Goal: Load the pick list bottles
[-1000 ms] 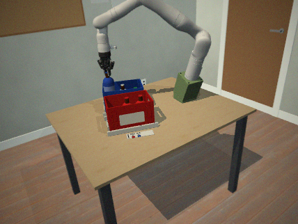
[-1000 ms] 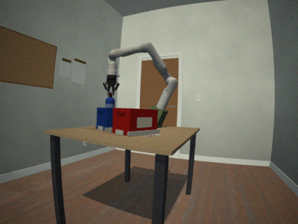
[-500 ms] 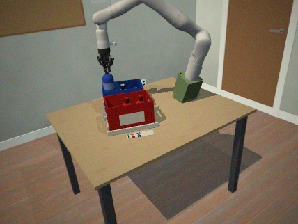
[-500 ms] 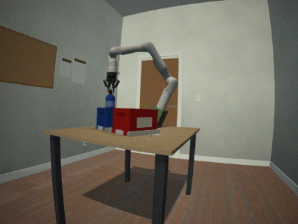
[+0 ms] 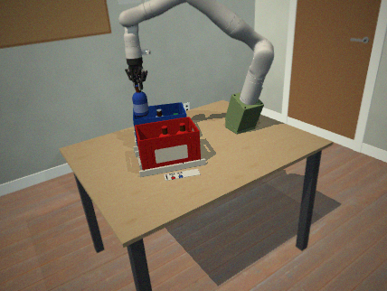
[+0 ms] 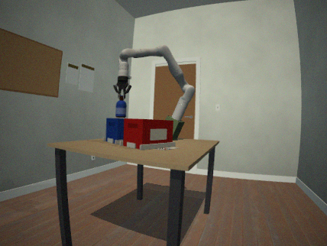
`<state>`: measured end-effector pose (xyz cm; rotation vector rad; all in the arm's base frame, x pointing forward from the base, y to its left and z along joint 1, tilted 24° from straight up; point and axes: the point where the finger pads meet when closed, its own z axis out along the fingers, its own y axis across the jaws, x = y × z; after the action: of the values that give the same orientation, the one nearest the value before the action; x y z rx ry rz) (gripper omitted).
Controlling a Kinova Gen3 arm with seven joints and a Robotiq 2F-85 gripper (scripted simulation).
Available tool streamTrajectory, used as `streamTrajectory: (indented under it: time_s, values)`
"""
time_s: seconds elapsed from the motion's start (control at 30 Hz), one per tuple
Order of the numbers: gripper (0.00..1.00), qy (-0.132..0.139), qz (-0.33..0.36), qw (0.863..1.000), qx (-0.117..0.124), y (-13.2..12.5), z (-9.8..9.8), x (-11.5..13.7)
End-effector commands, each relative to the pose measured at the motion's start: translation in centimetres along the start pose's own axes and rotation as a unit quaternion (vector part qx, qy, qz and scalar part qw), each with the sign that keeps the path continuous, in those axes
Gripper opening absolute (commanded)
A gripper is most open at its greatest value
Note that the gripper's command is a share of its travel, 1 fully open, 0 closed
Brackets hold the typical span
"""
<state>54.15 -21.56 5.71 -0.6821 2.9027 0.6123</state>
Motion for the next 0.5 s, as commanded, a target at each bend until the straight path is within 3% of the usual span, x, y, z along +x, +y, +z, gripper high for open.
streamTrajectory:
  time_s: [0.0, 0.47]
  values:
    - [0.10, -0.001, 0.000, 1.000, 0.001, -0.05, -0.54, -0.03]
    - [0.10, -0.001, 0.000, 1.000, 0.001, 0.70, -0.54, -0.68]
